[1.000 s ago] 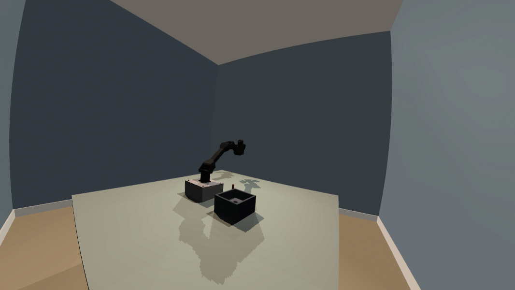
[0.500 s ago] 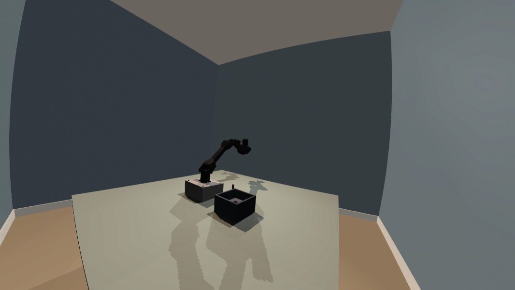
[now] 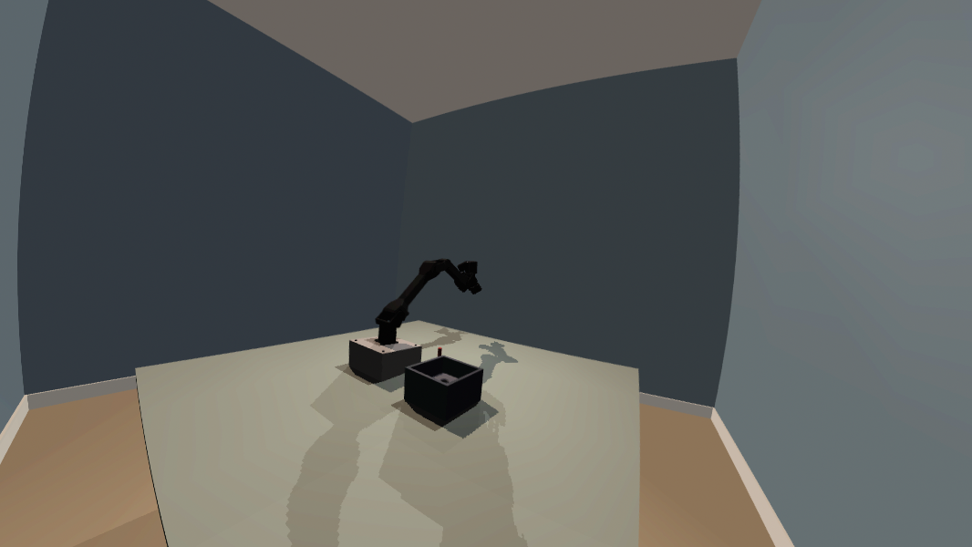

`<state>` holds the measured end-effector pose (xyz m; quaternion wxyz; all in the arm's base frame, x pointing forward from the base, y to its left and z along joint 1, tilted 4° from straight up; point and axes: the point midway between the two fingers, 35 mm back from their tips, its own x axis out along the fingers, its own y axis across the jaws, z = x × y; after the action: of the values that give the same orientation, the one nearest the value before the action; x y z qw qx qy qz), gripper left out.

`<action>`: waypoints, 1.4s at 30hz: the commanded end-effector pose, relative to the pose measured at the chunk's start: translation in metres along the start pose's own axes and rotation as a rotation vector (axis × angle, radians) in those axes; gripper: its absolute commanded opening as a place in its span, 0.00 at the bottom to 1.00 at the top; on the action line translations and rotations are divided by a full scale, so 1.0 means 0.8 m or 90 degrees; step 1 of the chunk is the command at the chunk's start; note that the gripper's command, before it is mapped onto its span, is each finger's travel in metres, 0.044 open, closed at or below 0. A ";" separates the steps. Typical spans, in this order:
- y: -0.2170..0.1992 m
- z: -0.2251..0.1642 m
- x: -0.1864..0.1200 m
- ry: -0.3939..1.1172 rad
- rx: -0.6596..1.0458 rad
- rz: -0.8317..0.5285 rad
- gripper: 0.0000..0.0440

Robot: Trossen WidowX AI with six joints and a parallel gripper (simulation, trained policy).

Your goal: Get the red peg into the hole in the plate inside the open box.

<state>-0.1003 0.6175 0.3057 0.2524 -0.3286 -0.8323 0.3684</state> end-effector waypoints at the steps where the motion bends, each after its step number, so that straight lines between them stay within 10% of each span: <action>1: 0.014 -0.016 -0.017 0.021 0.082 0.035 1.00; 42: 0.068 -0.177 -0.270 0.469 0.853 0.151 1.00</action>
<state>0.1394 0.5608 0.3120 0.5913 -0.3059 -0.2991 0.6836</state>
